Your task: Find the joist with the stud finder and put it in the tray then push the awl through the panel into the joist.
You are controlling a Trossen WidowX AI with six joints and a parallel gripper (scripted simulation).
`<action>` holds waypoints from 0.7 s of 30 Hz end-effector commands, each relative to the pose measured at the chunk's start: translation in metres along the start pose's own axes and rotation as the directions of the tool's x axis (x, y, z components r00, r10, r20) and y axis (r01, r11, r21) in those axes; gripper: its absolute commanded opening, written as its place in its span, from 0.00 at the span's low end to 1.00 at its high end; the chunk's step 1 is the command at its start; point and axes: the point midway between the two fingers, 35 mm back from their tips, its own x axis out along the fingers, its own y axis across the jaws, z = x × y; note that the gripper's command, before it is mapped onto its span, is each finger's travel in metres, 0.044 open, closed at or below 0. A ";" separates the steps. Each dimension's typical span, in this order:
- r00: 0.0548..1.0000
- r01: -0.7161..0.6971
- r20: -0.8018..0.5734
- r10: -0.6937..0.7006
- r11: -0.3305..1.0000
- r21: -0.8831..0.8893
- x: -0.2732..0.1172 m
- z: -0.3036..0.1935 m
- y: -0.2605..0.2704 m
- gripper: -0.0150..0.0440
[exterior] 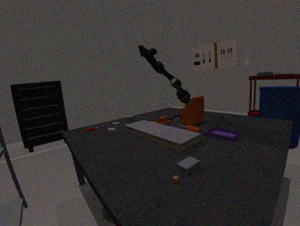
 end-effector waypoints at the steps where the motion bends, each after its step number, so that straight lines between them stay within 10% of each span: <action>1: 0.971 -0.129 -0.188 0.146 0.986 0.102 -0.008 -0.045 0.054 1.00; 10: 0.711 -0.239 -0.577 0.401 0.910 0.338 -0.072 -0.141 0.154 1.00; 21: 0.124 -0.135 -0.854 0.505 0.861 0.490 -0.220 -0.221 0.231 1.00</action>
